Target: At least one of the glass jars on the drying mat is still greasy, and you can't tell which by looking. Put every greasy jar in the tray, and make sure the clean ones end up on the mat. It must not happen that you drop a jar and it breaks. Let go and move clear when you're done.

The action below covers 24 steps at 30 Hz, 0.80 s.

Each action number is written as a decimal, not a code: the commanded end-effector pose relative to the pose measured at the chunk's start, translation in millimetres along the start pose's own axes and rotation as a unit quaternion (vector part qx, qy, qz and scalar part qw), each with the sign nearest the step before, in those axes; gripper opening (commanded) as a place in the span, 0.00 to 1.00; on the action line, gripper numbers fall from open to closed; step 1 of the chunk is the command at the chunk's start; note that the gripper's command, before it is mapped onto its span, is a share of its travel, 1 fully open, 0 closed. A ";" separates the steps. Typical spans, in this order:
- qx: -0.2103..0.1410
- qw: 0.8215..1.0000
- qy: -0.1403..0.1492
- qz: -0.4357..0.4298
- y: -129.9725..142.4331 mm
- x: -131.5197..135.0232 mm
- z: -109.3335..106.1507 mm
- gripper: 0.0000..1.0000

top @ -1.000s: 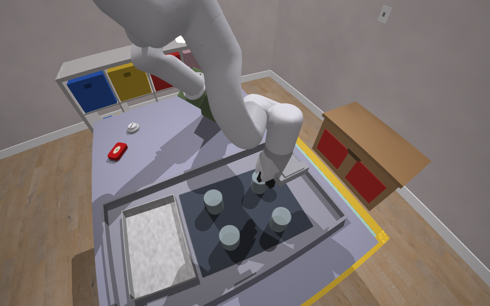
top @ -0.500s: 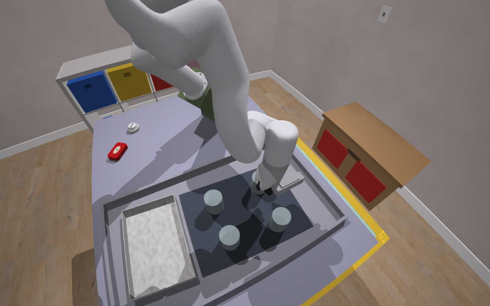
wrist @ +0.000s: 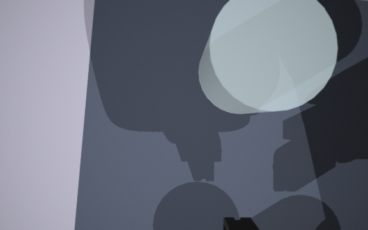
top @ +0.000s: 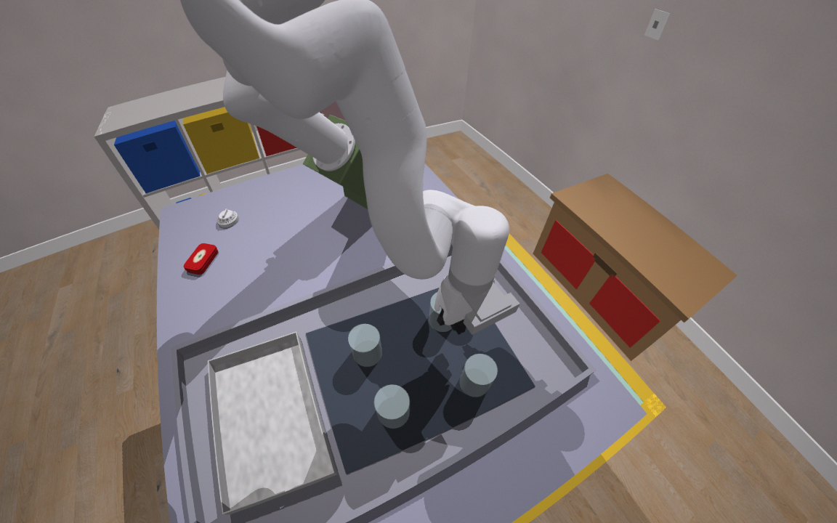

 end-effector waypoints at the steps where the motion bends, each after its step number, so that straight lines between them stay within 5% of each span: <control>1: 0.002 1.000 -0.002 0.000 0.7 -1.1 -1.6 0.00; 24: 0.002 1.000 -0.002 0.000 8.3 -0.8 -1.6 0.00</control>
Point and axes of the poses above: the point where the finger pads meet when closed, its own z axis out along the fingers, its own x axis across the jaws, y = z × x, the point moved 9 cm from there along -z, back along the fingers, and after that the axes turned 2 degrees about z, right-handed, at the moved point
